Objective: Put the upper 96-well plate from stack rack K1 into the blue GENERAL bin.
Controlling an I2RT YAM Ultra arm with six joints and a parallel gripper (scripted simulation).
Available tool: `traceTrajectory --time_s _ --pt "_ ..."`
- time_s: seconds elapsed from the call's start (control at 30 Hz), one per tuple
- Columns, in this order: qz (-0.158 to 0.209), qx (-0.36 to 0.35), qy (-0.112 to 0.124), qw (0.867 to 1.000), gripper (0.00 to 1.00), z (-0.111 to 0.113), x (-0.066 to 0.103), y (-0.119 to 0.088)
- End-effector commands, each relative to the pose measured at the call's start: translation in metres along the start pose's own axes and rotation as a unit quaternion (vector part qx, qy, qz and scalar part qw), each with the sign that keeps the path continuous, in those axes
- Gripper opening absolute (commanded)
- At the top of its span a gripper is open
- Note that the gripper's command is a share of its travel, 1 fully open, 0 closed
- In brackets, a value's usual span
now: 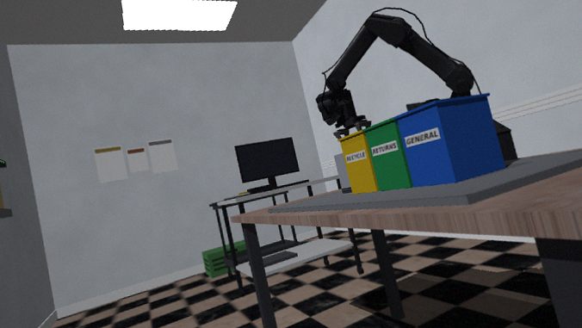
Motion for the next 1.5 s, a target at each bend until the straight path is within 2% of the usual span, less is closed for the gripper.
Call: traceTrajectory --time_s 0.0,0.23,0.3,0.33,0.43,0.8,0.87,0.9,1.0,1.37,1.43,1.47 --pt "-0.007 -0.005 0.004 1.0 1.0 -0.002 -0.012 -0.001" --pt "-0.007 -0.006 0.004 1.0 1.0 -0.002 -0.024 -0.001" --pt "-0.007 -0.006 0.004 1.0 1.0 -0.002 -0.024 -0.001" --pt "-0.017 -0.005 -0.006 1.0 1.0 -0.007 -0.017 0.0" --pt "-0.007 -0.006 0.004 1.0 1.0 -0.002 -0.03 -0.002" --pt "-0.007 -0.006 0.004 1.0 1.0 -0.002 -0.049 -0.002" --pt "-0.007 -0.006 0.004 1.0 1.0 -0.002 -0.049 -0.002" --pt "-0.018 -0.005 -0.007 1.0 1.0 -0.008 -0.042 0.001" --pt "-0.007 -0.006 0.004 1.0 1.0 -0.002 -0.055 -0.002" --pt "-0.006 -0.006 0.004 1.0 1.0 -0.001 -0.073 -0.002" --pt "-0.006 -0.006 0.004 1.0 1.0 -0.001 -0.073 -0.002" --pt "-0.018 -0.004 -0.007 1.0 1.0 -0.009 -0.067 0.002"
Point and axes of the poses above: the point where the finger pads meet when closed, its own x axis back along the fingers, its own z axis across the jaws, y = z × x, the point moved 9 cm from there along x, back along the fingers
